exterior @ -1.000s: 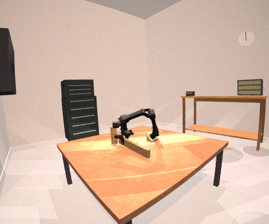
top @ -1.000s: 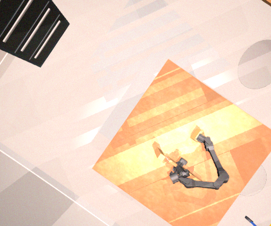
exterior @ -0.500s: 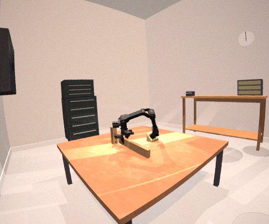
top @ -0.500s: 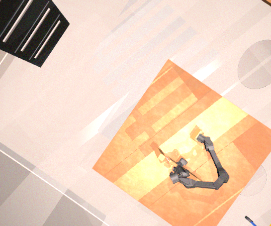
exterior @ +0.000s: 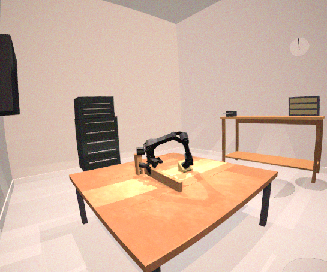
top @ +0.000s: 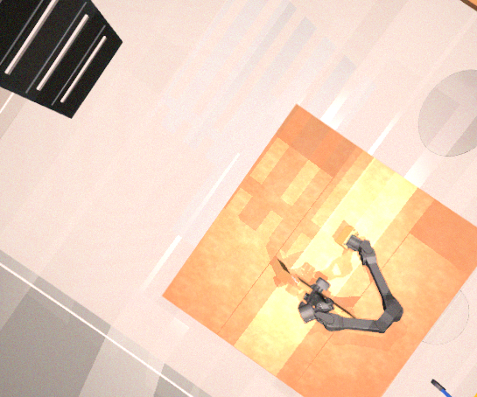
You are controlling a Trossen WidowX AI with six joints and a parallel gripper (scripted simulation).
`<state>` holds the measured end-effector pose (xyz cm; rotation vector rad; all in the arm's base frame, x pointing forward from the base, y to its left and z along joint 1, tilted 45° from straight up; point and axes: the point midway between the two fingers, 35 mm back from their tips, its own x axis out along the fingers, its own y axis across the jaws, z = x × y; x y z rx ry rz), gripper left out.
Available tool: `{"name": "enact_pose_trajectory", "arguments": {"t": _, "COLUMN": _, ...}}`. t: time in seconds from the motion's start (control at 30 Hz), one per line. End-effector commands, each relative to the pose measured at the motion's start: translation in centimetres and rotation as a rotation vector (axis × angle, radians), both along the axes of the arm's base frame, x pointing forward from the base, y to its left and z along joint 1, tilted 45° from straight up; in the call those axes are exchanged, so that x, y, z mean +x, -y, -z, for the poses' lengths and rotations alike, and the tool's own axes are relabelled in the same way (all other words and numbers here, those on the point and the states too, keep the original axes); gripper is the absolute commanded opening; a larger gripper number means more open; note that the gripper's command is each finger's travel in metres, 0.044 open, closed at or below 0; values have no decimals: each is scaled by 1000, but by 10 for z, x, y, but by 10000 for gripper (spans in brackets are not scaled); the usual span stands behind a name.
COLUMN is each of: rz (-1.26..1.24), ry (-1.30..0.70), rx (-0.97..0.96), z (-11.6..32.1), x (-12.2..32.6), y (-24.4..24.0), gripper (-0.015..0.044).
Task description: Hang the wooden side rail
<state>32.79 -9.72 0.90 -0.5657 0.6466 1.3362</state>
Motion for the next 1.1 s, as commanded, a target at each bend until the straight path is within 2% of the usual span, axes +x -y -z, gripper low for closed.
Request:
{"name": "enact_pose_trajectory", "arguments": {"t": 0.0, "rz": 5, "ry": 7, "rx": -7, "z": -1, "x": 1, "y": 4, "gripper": 0}}
{"name": "enact_pose_trajectory", "arguments": {"t": 1.07, "rz": 5, "ry": 7, "rx": -7, "z": 2, "x": 0, "y": 6, "gripper": 0}}
